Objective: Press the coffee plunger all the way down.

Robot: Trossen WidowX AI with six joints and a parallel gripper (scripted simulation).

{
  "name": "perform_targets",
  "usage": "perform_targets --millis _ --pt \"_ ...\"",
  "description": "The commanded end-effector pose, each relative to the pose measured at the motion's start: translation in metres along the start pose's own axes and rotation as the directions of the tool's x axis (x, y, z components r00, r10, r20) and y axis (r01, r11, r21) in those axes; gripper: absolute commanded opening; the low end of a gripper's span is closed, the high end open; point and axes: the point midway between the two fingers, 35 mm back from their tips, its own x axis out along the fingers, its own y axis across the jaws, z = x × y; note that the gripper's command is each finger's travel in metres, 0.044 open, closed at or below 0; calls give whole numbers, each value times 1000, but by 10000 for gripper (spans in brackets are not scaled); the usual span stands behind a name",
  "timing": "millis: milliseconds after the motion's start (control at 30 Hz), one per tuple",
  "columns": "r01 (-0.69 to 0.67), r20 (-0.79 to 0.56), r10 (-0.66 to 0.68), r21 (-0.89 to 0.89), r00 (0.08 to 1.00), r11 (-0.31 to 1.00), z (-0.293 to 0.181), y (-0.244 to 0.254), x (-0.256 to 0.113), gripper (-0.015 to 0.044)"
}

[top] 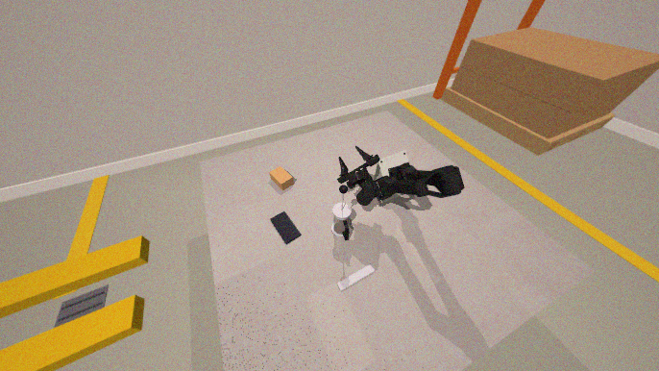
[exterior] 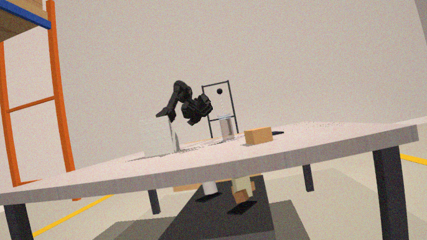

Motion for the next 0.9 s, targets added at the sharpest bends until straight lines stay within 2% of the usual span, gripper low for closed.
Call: perform_targets --millis 0,33,633,867 --pt "0 -2 0 -4 1000 1000 0 0 1 426" --pt "0 -6 -1 -12 1000 1000 -1 0 1 440" --pt "-74 -164 71 -14 984 997 -6 7 42 440" --pt "-188 -248 182 2 951 982 -12 15 59 440"
